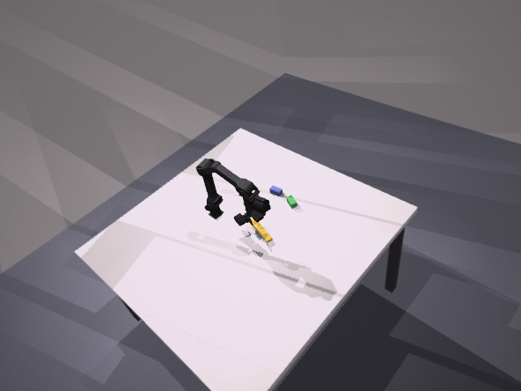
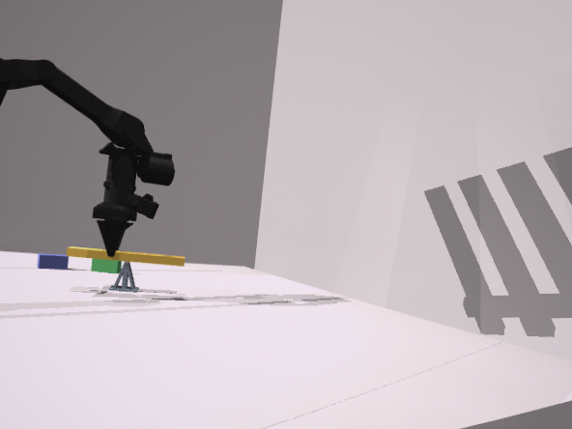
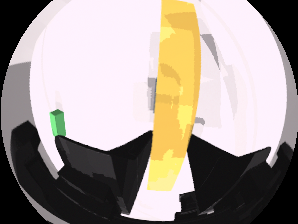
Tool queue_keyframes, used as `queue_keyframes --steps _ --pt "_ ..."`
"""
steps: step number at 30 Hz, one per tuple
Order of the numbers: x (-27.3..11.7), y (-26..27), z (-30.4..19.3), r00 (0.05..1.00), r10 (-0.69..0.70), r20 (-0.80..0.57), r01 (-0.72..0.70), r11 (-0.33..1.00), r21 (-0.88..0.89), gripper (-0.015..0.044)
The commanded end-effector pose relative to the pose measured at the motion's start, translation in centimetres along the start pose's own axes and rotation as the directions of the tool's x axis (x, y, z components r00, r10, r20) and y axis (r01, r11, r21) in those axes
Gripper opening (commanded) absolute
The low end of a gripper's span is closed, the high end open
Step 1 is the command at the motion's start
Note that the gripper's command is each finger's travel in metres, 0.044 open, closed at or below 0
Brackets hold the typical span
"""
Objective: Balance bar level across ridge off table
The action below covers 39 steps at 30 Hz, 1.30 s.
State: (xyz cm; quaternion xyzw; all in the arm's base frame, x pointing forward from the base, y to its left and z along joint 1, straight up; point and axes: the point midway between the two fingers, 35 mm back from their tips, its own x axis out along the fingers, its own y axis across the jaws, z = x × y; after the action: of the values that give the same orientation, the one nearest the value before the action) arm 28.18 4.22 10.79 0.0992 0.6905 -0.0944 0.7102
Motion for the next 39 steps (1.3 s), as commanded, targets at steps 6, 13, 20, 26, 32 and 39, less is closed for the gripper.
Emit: queue_keyframes --steps 6,13,20,26,32,39 --pt "0.0 0.0 0.0 1.0 0.0 0.0 0.0 1.0 0.0 0.0" --pt "0.0 0.0 0.0 1.0 0.0 0.0 0.0 1.0 0.0 0.0" --pt "0.0 0.0 0.0 1.0 0.0 0.0 0.0 1.0 0.0 0.0" --pt "0.0 0.0 0.0 1.0 0.0 0.0 0.0 1.0 0.0 0.0026" --pt "0.0 0.0 0.0 1.0 0.0 0.0 0.0 1.0 0.0 0.0167" --pt "0.0 0.0 0.0 1.0 0.0 0.0 0.0 1.0 0.0 0.0167"
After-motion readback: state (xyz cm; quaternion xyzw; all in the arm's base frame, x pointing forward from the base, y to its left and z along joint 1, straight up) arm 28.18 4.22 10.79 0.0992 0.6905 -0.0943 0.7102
